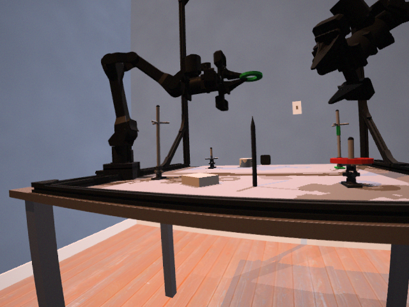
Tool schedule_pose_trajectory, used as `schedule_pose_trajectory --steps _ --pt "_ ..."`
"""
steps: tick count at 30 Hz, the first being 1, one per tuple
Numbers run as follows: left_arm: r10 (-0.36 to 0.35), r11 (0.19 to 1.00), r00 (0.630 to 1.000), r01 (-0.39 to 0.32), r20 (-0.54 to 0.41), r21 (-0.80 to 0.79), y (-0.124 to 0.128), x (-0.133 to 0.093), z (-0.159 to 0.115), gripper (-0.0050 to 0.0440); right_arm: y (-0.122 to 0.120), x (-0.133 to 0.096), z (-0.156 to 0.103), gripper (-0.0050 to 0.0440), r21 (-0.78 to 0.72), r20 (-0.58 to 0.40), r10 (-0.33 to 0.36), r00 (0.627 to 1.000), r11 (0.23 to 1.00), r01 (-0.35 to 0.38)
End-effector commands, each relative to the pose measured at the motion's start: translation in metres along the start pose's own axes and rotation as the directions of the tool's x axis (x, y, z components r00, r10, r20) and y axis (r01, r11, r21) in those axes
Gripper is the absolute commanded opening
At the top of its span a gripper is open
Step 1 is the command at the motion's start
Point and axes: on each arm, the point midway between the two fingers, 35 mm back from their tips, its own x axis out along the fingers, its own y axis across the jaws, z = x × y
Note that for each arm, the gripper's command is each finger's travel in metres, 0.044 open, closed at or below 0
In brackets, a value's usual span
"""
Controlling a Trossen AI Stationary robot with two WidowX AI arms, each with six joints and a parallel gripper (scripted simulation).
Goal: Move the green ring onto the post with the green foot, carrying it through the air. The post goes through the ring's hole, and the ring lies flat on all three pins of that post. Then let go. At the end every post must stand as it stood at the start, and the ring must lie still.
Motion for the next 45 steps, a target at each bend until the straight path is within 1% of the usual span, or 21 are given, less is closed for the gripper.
schedule_pose_trajectory --steps 1,5,7,8,9,10,14,22,24,25,26,28,36,39,41,45 --pt "-0.103 0.989 0.991 0.093 -0.087 -0.113 -0.006 -0.005 -0.031 0.04 0.001 0.0 0.0 0.0 0.001 -0.003 0.002 1.0 1.0 -0.002" --pt "-0.2 0.962 0.968 0.165 -0.15 -0.217 -0.015 -0.014 -0.055 0.04 0.001 0.0 0.0 0.0 0.001 -0.003 0.002 1.0 1.0 -0.002" --pt "-0.2 0.962 0.968 0.165 -0.15 -0.217 -0.015 -0.014 -0.055 0.04 0.001 0.0 0.0 0.0 0.001 -0.003 0.002 1.0 1.0 -0.002" --pt "-0.273 0.941 0.947 0.227 -0.17 -0.251 -0.028 -0.02 -0.063 0.04 0.001 0.0 0.0 0.0 0.001 -0.003 0.002 1.0 1.0 -0.002" --pt "-0.28 0.927 0.941 0.213 -0.192 -0.31 -0.023 -0.024 -0.075 0.04 0.001 0.0 0.0 0.0 0.001 -0.003 0.002 1.0 1.0 -0.002" --pt "-0.311 0.913 0.929 0.233 -0.201 -0.335 -0.027 -0.028 -0.079 0.04 0.001 0.0 0.0 0.0 0.001 -0.003 0.002 1.0 1.0 -0.002" --pt "-0.407 0.851 0.883 0.274 -0.234 -0.448 -0.038 -0.044 -0.099 0.04 0.001 0.0 0.0 0.0 0.001 -0.003 0.002 1.0 1.0 -0.002" --pt "-0.596 0.68 0.764 0.318 -0.246 -0.66 -0.061 -0.084 -0.127 0.04 0.001 0.0 0.0 0.0 0.001 -0.003 0.002 1.0 1.0 -0.002" --pt "-0.596 0.68 0.764 0.318 -0.246 -0.66 -0.061 -0.084 -0.127 0.04 0.001 0.0 0.0 0.0 0.001 -0.003 0.002 1.0 1.0 -0.002" --pt "-0.659 0.628 0.716 0.355 -0.231 -0.692 -0.073 -0.096 -0.126 0.04 0.001 0.0 0.0 0.0 0.001 -0.003 0.002 1.0 1.0 -0.002" --pt "-0.669 0.601 0.707 0.333 -0.229 -0.727 -0.072 -0.101 -0.132 0.04 0.001 0.0 0.0 0.0 0.001 -0.003 0.002 1.0 1.0 -0.002" --pt "-0.713 0.555 0.668 0.351 -0.213 -0.754 -0.08 -0.112 -0.131 0.04 0.001 0.0 0.0 0.0 0.001 -0.003 0.002 1.0 1.0 -0.002" --pt "-0.716 0.551 0.665 0.351 -0.212 -0.758 -0.08 -0.113 -0.131 0.04 0.001 0.001 -0.001 0.0 0.001 -0.003 0.002 1.0 1.0 -0.002" --pt "-0.716 0.551 0.665 0.351 -0.212 -0.758 -0.08 -0.113 -0.131 0.04 0.003 0.01 -0.005 0.0 0.001 -0.003 0.002 1.0 1.0 -0.002" --pt "-0.716 0.551 0.665 0.351 -0.212 -0.758 -0.08 -0.113 -0.131 0.04 0.003 0.01 -0.005 0.0 0.001 -0.003 0.002 1.0 1.0 -0.002" --pt "-0.716 0.551 0.665 0.351 -0.212 -0.758 -0.08 -0.113 -0.131 0.04 0.006 0.026 -0.012 0.0 0.001 -0.003 0.002 1.0 1.0 -0.002"
